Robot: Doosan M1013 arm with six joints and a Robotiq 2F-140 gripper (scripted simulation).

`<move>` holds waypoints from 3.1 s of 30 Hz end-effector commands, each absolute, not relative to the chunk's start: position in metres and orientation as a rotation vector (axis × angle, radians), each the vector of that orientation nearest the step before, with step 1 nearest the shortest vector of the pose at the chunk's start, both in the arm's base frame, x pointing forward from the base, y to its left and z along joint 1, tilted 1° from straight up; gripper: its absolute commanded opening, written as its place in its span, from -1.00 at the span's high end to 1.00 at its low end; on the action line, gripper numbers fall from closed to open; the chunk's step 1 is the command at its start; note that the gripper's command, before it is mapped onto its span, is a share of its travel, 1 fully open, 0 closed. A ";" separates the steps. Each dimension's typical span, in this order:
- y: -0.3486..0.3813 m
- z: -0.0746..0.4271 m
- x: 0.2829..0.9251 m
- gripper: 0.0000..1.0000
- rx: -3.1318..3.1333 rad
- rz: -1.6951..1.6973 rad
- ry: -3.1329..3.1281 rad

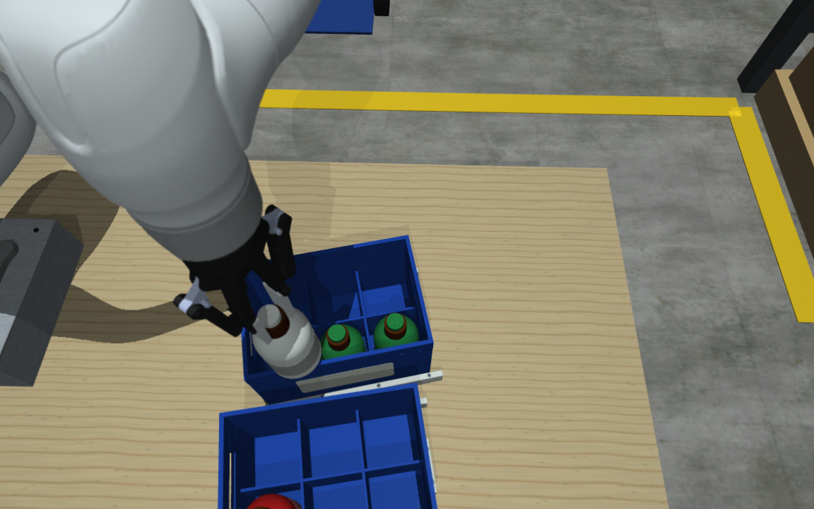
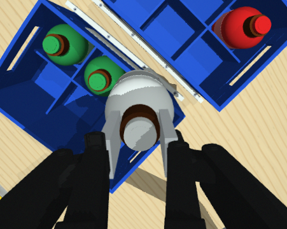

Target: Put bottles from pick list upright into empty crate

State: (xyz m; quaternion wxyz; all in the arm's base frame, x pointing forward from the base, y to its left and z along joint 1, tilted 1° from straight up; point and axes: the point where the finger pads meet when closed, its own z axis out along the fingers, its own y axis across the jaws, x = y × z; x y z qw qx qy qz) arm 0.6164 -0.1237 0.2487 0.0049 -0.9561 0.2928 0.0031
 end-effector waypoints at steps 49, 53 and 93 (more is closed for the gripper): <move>-0.044 0.250 0.578 1.00 -2.994 0.010 0.917; -0.037 0.250 0.574 1.00 -2.994 0.010 0.917; -0.015 0.250 0.561 1.00 -2.994 0.010 0.917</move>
